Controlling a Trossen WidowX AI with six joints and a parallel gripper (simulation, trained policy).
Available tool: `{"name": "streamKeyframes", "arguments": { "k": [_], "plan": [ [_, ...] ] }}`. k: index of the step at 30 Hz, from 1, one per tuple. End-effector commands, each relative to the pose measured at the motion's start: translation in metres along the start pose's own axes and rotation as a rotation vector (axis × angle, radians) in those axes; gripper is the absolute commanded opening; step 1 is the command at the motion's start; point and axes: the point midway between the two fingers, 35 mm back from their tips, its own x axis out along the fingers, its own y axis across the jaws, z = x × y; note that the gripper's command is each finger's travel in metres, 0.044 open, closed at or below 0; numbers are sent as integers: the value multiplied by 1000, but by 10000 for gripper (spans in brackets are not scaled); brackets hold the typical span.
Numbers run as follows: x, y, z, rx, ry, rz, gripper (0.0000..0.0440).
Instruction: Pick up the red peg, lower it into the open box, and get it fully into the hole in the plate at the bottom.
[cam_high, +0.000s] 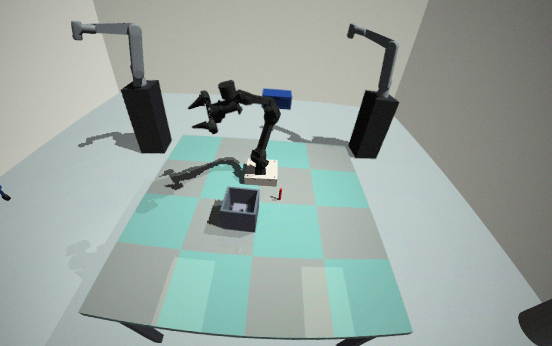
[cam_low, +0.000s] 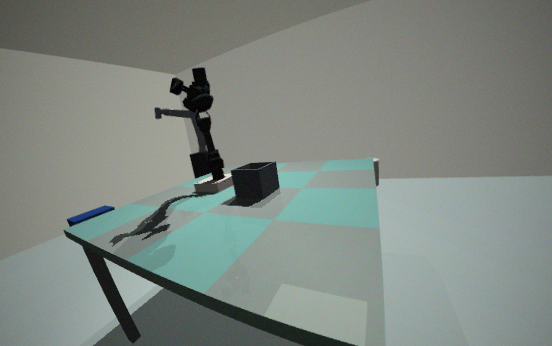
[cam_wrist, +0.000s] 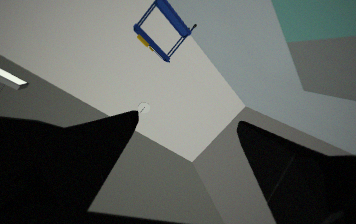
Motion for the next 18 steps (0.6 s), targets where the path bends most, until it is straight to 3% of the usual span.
{"name": "streamKeyframes", "arguments": {
  "k": [1, 18],
  "plan": [
    [-15, -19, -16, 7, 77, -91, 440],
    [-70, -100, -46, -27, 262, -445, 440]
  ]
}}
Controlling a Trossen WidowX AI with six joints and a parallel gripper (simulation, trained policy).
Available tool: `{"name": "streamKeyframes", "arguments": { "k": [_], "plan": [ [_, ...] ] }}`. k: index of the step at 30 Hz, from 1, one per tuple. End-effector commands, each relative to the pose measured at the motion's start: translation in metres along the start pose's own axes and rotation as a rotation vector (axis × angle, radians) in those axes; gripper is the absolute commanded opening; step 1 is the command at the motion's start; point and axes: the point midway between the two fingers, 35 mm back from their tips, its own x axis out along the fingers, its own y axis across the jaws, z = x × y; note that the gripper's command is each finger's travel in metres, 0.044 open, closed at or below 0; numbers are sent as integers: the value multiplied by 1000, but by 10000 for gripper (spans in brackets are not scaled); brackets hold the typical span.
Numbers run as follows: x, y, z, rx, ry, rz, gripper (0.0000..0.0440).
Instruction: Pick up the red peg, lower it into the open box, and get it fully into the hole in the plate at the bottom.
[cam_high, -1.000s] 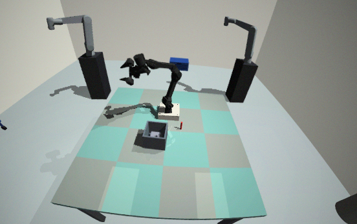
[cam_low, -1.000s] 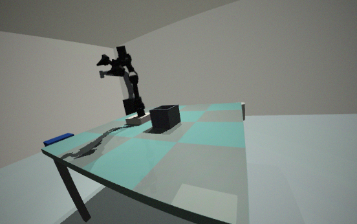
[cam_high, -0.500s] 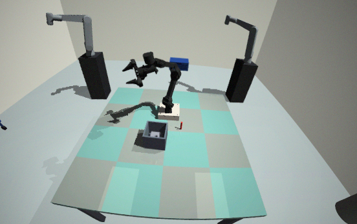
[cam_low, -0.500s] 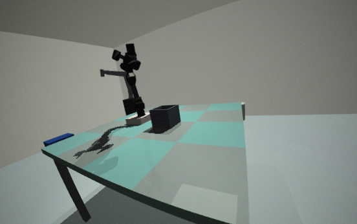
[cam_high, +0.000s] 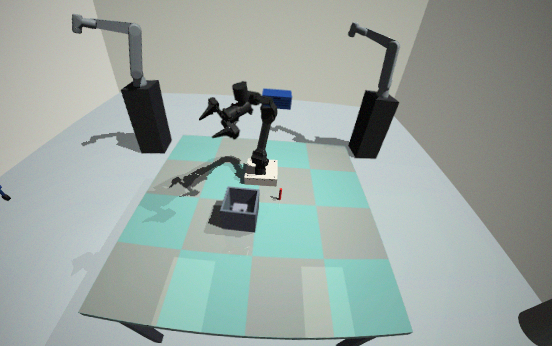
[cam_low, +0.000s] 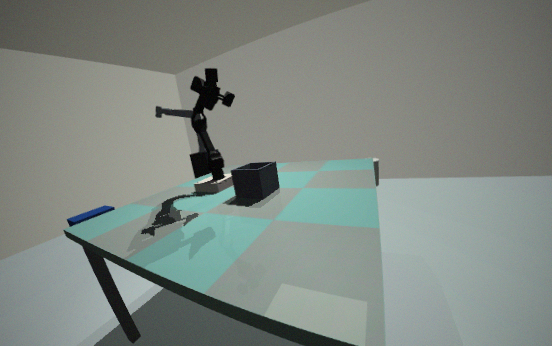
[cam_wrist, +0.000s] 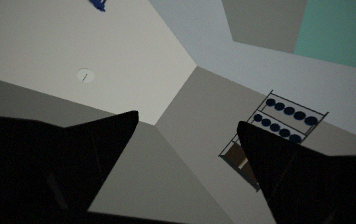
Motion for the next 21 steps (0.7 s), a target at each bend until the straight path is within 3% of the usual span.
{"name": "streamKeyframes", "arguments": {
  "k": [1, 21],
  "plan": [
    [-4, -26, -4, -10, 27, -95, 440],
    [-44, -148, -2, -198, 107, -541, 440]
  ]
}}
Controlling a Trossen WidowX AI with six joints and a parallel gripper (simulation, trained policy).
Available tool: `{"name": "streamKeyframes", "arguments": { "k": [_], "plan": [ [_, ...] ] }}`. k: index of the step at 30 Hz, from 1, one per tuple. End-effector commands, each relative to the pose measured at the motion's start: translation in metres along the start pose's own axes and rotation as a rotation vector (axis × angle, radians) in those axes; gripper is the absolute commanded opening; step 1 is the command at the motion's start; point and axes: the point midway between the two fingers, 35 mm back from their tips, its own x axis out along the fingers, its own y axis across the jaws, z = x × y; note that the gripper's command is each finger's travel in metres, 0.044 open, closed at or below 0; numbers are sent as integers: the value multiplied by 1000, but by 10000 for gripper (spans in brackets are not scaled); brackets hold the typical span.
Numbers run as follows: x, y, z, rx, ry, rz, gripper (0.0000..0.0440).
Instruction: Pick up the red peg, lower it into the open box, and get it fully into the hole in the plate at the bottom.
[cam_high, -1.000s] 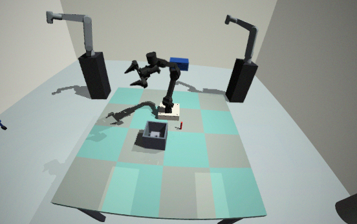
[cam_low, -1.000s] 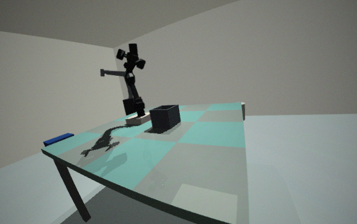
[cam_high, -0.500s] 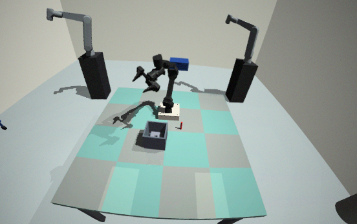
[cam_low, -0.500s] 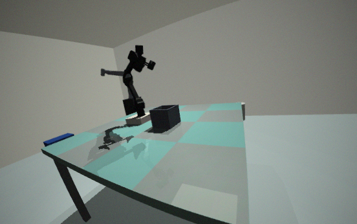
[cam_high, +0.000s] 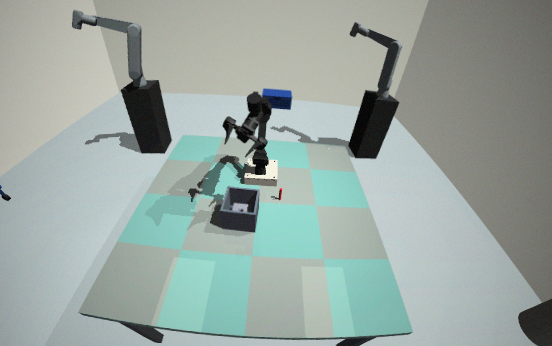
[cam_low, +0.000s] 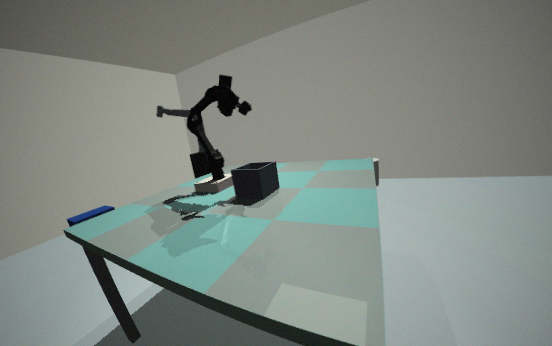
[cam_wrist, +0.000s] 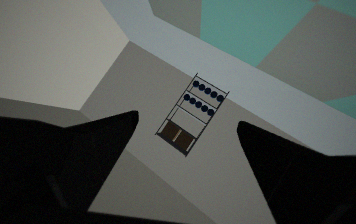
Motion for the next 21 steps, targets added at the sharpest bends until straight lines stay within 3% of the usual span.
{"name": "streamKeyframes", "arguments": {
  "k": [1, 21],
  "plan": [
    [2, -30, 1, -66, 4, -104, 439],
    [-18, -164, 28, -482, 23, -575, 433]
  ]
}}
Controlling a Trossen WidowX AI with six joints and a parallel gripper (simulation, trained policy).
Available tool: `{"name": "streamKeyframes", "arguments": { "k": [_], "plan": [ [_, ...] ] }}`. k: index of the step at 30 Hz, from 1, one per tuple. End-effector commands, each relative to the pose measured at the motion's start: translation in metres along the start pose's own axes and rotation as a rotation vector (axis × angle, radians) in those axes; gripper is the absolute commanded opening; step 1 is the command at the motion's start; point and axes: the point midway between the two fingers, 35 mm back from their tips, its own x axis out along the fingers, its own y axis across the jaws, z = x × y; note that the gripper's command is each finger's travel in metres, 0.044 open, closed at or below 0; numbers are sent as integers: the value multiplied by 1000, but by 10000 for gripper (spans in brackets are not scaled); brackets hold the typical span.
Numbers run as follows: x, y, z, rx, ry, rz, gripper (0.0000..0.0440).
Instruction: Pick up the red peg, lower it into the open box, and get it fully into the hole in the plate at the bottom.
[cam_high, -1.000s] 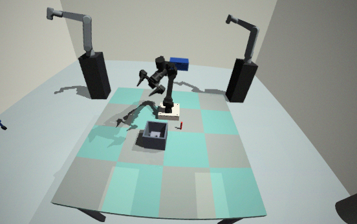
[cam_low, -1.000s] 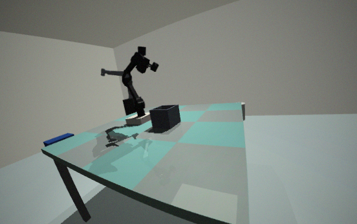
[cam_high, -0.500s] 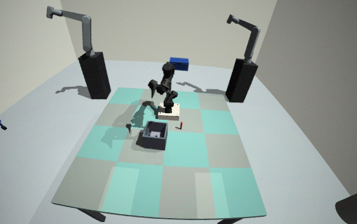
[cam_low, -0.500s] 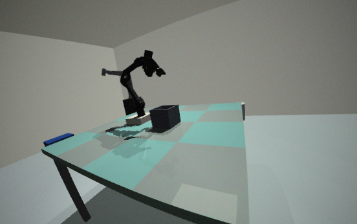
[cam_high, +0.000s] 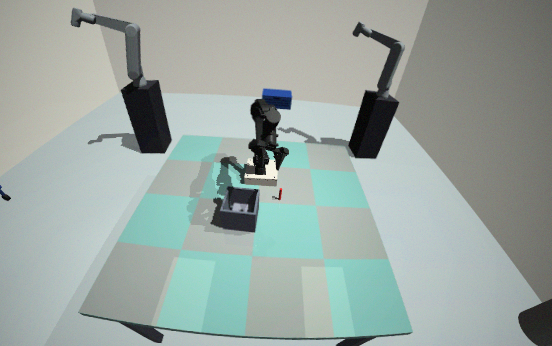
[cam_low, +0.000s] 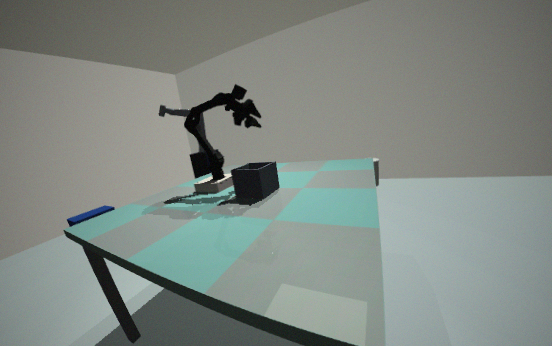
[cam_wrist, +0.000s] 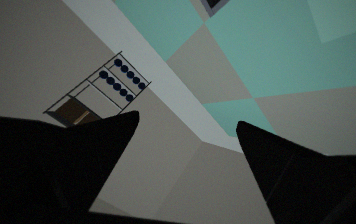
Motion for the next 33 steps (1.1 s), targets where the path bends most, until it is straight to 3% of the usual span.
{"name": "streamKeyframes", "arguments": {
  "k": [1, 17, 33],
  "plan": [
    [9, -32, 2, -100, -15, -114, 432],
    [21, -132, 30, -440, -101, -498, 440],
    [23, -194, 78, -702, -219, -802, 440]
  ]
}}
